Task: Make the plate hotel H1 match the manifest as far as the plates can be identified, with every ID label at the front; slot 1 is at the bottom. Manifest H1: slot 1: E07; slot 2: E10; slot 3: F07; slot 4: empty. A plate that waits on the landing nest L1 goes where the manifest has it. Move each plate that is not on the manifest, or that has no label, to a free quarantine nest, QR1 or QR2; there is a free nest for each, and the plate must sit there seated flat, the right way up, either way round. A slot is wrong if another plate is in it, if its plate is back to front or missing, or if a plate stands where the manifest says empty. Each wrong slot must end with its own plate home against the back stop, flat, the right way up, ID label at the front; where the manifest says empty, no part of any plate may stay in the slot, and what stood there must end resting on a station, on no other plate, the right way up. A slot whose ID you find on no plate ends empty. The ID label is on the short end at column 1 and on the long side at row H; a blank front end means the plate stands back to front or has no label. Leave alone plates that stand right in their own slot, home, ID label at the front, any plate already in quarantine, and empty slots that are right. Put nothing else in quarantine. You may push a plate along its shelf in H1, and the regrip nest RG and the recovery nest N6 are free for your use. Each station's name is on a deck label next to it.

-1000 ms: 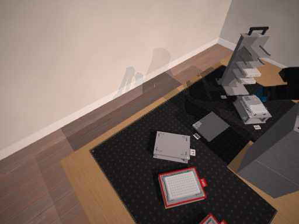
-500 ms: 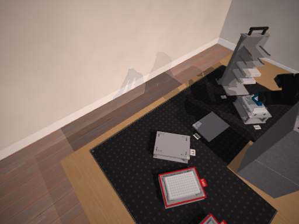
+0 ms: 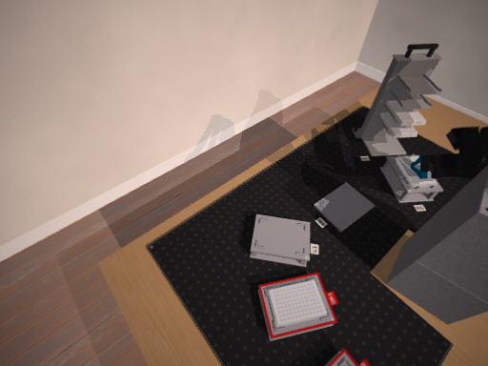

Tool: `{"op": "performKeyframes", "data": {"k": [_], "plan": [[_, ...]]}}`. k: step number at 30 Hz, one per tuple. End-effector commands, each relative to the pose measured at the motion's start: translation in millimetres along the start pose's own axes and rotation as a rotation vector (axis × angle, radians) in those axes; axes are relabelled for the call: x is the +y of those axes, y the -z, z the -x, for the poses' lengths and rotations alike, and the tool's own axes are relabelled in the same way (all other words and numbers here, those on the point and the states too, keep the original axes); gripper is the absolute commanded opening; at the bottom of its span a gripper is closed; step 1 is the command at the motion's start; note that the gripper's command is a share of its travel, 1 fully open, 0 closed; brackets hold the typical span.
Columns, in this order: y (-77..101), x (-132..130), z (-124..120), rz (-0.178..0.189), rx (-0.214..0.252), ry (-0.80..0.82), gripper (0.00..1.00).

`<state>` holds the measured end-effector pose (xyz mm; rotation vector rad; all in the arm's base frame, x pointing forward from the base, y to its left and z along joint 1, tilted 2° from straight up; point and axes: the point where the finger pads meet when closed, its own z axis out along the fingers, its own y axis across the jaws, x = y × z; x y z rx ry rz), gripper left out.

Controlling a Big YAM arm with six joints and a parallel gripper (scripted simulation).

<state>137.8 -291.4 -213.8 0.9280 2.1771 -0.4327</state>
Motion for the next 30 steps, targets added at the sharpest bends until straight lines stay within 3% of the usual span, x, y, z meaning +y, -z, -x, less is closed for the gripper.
{"op": "performKeyframes", "data": {"k": [1,30], "plan": [[0.6,-5.2,-3.7,-0.013,-0.013,0.009,1.00],[3.5,-4.3,-37.1,-0.009,-0.002,0.005,1.00]]}}
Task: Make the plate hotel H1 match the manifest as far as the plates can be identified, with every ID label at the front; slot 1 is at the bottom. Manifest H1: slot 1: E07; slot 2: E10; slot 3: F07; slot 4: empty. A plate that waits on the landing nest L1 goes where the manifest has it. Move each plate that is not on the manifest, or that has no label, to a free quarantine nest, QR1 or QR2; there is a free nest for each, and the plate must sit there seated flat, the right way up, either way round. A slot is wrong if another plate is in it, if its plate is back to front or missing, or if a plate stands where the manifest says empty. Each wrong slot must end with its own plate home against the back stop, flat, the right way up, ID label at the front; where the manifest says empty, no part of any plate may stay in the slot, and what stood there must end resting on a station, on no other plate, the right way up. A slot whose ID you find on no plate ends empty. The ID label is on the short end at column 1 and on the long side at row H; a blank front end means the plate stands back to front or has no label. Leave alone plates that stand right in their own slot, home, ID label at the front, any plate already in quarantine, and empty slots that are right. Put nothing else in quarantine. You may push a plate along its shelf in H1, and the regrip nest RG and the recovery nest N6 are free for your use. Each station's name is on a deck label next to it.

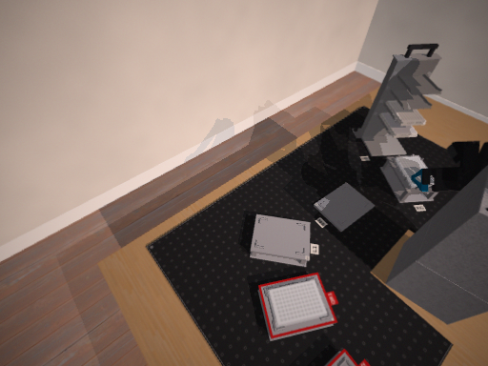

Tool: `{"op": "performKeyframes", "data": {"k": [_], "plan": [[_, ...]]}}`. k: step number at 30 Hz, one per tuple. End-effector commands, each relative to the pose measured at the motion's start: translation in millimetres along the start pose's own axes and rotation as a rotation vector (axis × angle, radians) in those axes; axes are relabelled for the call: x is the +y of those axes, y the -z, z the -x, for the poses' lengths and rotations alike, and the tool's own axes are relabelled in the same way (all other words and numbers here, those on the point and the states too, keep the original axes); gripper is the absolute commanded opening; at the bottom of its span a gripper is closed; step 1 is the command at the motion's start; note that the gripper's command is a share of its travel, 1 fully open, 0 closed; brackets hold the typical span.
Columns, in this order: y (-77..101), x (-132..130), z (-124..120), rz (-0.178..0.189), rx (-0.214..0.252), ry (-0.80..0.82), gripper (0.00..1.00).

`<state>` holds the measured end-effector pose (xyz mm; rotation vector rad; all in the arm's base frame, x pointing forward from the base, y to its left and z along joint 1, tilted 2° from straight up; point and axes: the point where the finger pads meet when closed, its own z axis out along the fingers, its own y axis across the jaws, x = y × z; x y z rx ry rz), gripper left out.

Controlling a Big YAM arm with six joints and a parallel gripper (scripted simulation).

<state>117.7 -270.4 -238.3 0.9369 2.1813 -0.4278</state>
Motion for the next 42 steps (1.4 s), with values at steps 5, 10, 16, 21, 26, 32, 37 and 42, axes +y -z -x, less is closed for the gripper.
{"op": "performKeyframes", "data": {"k": [5,10,16,21,26,32,37,42], "plan": [[-3.8,-4.6,-2.9,-0.011,-0.016,0.013,1.00],[-7.1,-4.3,-7.4,-0.010,-0.013,0.011,1.00],[-9.6,-4.5,-10.0,-0.011,-0.015,0.012,1.00],[-12.9,-4.1,-14.5,-0.009,-0.012,0.011,1.00],[-16.1,-4.2,-18.1,-0.010,-0.013,0.011,1.00],[-19.3,-4.4,-21.5,-0.011,-0.015,0.012,1.00],[-20.7,-3.7,-25.1,-0.008,-0.007,0.007,1.00],[-20.7,-3.8,-25.1,-0.008,-0.007,0.006,1.00]]}}
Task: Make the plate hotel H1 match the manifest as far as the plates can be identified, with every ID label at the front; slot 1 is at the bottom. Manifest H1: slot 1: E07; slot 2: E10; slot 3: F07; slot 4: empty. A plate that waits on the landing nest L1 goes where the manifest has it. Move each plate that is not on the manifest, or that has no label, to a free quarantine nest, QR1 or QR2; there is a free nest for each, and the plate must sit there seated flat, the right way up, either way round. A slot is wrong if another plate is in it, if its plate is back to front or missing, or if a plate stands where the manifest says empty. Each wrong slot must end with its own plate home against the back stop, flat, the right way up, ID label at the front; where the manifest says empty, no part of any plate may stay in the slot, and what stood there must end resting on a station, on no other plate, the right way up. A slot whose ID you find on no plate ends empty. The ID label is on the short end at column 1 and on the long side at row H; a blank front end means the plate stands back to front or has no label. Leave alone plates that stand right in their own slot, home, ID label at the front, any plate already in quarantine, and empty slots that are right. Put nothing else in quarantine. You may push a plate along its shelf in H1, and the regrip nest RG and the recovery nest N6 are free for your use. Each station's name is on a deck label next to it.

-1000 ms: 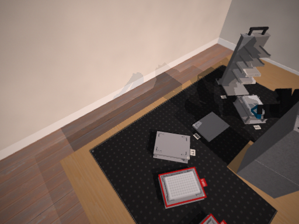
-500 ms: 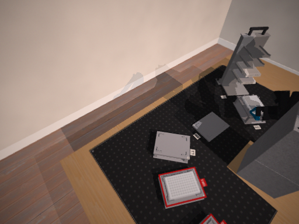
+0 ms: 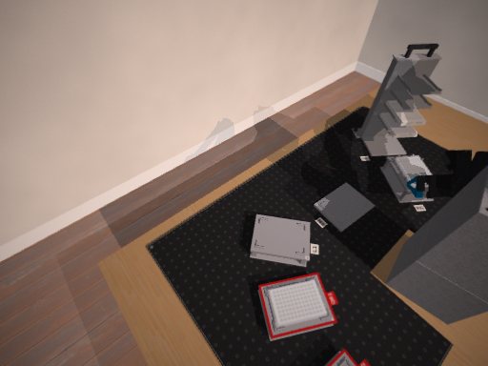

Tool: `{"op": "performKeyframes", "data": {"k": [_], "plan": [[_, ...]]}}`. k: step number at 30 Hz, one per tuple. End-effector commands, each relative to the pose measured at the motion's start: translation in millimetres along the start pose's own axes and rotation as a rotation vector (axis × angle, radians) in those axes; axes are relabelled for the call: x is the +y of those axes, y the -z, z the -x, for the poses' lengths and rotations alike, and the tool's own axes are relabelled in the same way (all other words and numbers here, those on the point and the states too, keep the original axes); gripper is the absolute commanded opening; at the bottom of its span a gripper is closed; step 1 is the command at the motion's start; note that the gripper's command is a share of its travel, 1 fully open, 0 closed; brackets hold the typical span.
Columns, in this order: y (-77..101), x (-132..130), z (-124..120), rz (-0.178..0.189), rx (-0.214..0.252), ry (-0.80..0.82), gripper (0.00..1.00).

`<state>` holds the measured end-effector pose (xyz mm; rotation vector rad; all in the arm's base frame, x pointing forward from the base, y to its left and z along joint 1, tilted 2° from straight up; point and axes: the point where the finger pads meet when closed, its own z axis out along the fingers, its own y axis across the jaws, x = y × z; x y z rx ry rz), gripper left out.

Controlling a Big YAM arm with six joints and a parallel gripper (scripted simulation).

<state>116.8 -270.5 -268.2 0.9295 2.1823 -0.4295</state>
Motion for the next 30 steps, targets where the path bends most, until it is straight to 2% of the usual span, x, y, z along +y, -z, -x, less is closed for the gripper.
{"op": "performKeyframes", "data": {"k": [1,28,29,30], "plan": [[-0.4,-3.7,-3.1,-0.010,-0.004,0.000,1.00],[-0.4,-3.7,-3.1,-0.010,-0.004,0.000,1.00],[4.8,0.4,1.0,-0.001,0.000,-0.002,0.86],[4.8,0.4,1.0,-0.001,0.000,-0.002,0.86]]}}
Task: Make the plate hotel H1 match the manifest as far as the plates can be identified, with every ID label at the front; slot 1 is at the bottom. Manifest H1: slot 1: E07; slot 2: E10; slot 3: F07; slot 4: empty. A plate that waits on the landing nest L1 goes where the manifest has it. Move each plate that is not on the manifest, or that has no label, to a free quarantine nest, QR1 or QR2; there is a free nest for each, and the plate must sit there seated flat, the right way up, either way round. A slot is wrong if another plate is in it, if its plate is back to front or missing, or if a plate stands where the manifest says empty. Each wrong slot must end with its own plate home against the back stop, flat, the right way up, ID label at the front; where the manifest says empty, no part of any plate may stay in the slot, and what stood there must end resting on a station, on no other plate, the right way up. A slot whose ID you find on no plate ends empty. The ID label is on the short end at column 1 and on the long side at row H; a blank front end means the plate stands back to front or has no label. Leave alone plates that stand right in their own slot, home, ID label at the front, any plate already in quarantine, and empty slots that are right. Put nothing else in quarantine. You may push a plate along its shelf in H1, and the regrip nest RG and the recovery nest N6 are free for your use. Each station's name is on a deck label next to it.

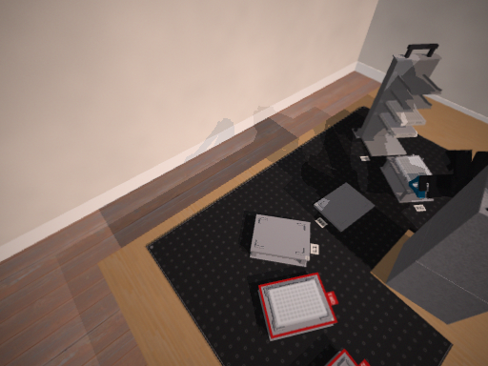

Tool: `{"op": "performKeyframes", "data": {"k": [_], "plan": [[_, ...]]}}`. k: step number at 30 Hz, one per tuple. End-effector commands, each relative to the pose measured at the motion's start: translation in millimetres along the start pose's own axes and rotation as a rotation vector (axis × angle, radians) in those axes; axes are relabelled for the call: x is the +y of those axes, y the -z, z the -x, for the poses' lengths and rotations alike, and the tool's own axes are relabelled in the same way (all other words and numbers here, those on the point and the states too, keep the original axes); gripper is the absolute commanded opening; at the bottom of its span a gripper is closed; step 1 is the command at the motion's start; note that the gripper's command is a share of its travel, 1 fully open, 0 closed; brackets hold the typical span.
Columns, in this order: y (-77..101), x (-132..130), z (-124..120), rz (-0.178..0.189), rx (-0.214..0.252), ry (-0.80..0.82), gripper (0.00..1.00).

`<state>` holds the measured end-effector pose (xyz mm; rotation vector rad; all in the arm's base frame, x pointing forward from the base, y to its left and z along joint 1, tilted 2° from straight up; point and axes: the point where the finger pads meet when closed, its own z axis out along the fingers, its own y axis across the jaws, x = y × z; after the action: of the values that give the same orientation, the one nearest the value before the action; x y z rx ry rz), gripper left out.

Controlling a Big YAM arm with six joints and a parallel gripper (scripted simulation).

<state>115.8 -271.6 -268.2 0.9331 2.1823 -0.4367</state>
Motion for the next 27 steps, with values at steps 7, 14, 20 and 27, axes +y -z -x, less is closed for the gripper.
{"op": "performKeyframes", "data": {"k": [7,14,20,27], "plan": [[4.9,1.9,0.9,0.005,0.000,-0.002,0.86],[4.9,1.9,0.9,0.005,0.000,-0.002,0.86],[4.9,1.9,0.9,0.005,0.000,-0.002,0.86],[8.2,-1.6,5.9,0.001,-0.001,0.000,0.86]]}}
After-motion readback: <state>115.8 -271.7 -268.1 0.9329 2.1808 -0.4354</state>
